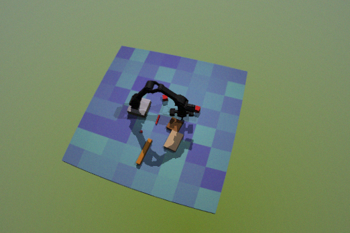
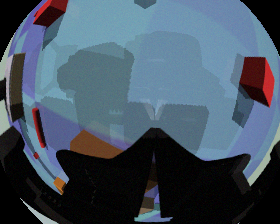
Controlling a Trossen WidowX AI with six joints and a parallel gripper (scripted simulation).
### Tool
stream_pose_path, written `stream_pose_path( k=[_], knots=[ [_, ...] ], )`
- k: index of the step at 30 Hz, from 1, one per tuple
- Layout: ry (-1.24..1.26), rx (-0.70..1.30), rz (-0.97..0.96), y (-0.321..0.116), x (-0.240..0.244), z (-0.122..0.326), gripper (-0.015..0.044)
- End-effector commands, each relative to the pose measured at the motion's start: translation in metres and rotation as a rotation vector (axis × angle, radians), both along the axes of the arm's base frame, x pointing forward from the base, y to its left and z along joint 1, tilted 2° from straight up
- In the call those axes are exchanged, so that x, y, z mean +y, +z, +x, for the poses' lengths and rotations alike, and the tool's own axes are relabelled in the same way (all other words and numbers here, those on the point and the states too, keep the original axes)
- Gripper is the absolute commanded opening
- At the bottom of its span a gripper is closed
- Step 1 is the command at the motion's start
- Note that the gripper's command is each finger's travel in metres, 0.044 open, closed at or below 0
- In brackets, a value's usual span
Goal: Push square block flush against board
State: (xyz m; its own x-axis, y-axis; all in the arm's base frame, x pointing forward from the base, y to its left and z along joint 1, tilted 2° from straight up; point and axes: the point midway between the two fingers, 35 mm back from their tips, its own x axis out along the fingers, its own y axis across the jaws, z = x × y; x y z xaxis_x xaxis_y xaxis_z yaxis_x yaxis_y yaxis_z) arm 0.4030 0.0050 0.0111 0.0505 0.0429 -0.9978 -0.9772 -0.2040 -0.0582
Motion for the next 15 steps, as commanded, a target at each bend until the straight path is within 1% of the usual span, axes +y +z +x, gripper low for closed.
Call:
stream_pose_path(
  k=[1,10,12,15],
  knots=[
    [-0.003,0.003,-0.004,-0.001,0.006,-0.002,0.0000],
    [-0.003,0.003,-0.003,-0.001,0.020,-0.004,0.0000],
    [0.000,0.001,0.001,0.012,0.016,-0.002,0.0000],
    [-0.003,0.002,-0.003,0.051,0.015,-0.005,0.0000]
  ],
)
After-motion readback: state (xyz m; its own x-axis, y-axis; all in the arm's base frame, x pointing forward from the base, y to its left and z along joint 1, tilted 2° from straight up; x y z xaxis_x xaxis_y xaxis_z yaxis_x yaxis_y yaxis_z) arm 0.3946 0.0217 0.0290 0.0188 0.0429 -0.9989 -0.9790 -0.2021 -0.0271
